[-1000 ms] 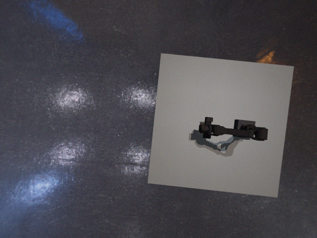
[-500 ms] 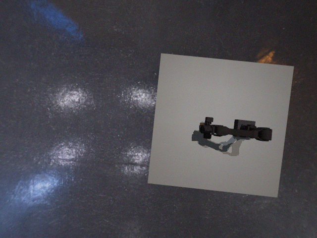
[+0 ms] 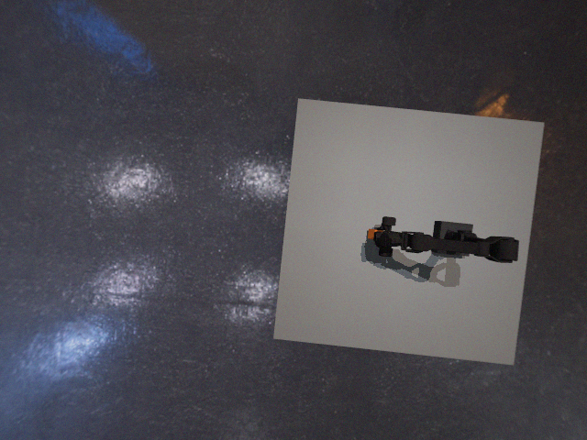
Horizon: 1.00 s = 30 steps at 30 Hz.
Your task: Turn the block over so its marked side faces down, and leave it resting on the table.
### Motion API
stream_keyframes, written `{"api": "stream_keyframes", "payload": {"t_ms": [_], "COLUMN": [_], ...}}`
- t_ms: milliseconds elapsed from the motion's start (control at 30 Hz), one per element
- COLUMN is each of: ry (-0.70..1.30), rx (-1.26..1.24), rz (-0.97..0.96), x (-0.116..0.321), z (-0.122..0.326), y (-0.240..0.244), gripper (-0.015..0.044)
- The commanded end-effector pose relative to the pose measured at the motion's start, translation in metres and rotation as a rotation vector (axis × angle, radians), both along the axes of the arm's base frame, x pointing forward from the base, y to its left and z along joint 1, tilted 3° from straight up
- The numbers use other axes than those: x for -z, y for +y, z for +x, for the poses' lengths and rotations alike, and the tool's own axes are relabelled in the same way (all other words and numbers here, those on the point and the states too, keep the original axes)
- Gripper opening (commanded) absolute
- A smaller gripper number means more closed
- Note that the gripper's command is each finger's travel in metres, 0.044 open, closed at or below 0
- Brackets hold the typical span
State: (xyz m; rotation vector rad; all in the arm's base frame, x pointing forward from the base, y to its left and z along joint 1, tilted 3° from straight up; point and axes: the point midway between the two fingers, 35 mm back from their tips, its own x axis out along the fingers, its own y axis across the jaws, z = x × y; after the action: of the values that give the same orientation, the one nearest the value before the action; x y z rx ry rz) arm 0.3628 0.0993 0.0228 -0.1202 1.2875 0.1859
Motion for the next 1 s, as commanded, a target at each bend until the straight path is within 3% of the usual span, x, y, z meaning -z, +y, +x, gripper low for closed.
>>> {"api": "stream_keyframes", "payload": {"t_ms": [0,567,967], "ry": [-0.071,-0.224,-0.395], "rx": [0.007,0.011,0.010], "rz": [0.014,0.048,0.081], "x": [-0.005,-0.006,0.017], "z": [0.001,-0.005,0.006], "y": [0.000,-0.001,0.002], "gripper": [0.0000,0.0000,0.0000]}}
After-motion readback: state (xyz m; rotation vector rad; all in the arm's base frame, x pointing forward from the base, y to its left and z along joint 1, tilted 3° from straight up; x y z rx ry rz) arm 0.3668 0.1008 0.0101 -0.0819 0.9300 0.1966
